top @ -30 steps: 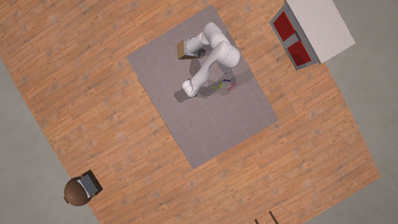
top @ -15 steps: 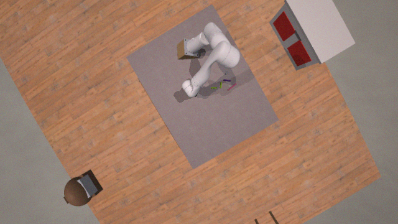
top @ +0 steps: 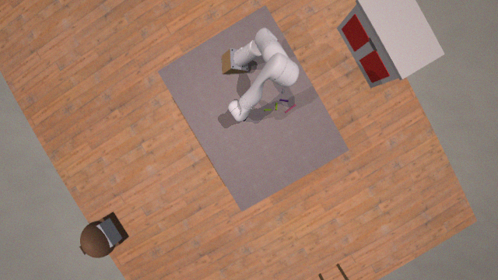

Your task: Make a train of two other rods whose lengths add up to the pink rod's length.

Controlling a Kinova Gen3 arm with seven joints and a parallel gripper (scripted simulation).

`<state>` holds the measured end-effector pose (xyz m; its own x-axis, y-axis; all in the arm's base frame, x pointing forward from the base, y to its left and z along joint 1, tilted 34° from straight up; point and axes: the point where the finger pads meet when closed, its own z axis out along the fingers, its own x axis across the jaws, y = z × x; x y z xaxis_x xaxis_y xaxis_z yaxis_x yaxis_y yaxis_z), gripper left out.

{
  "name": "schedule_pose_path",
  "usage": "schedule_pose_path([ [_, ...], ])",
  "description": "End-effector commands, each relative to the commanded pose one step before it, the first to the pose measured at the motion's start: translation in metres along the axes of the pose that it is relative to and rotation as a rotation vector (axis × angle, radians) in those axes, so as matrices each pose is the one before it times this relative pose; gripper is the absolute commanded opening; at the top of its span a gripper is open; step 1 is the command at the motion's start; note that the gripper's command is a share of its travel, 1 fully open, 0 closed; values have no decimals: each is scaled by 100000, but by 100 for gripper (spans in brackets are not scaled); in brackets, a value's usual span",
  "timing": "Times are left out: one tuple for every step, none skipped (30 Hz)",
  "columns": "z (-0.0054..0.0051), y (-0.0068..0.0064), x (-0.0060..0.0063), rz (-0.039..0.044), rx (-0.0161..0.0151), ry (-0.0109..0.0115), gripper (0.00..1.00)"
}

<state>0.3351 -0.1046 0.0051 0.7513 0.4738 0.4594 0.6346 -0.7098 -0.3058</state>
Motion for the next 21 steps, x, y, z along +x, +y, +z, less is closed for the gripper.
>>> schedule_pose_path([
  [350,-63,-44,107,251,-3,54],
  [142,0,-1,0,0,0,54],
  [147,0,-1,0,0,1,54],
  [151,-1,-1,0,0,0,54],
  [155,-1,-1,0,0,0,54],
  [158,0,-1,0,0,1,54],
  [160,-1,-1,0,0,0,54],
  [161,-1,-1,0,0,0,54],
  [163,0,-1,0,0,1,54],
  [163,-1,-1,0,0,0,54],
  [162,-1,-1,0,0,0,54],
  [161,0,-1,0,0,1,54],
  [0,0,0,0,0,0,54],
  [0,0,0,0,0,0,54],
  [159,-1,-1,0,0,0,54],
  [156,-1,-1,0,0,0,54],
  [153,0,-1,0,0,1,54],
  [149,-1,-1,0,0,0,54],
  [144,-1,-1,0,0,0,54],
  [140,0,-1,0,0,1,54],
  [133,0,-1,0,0,0,54],
])
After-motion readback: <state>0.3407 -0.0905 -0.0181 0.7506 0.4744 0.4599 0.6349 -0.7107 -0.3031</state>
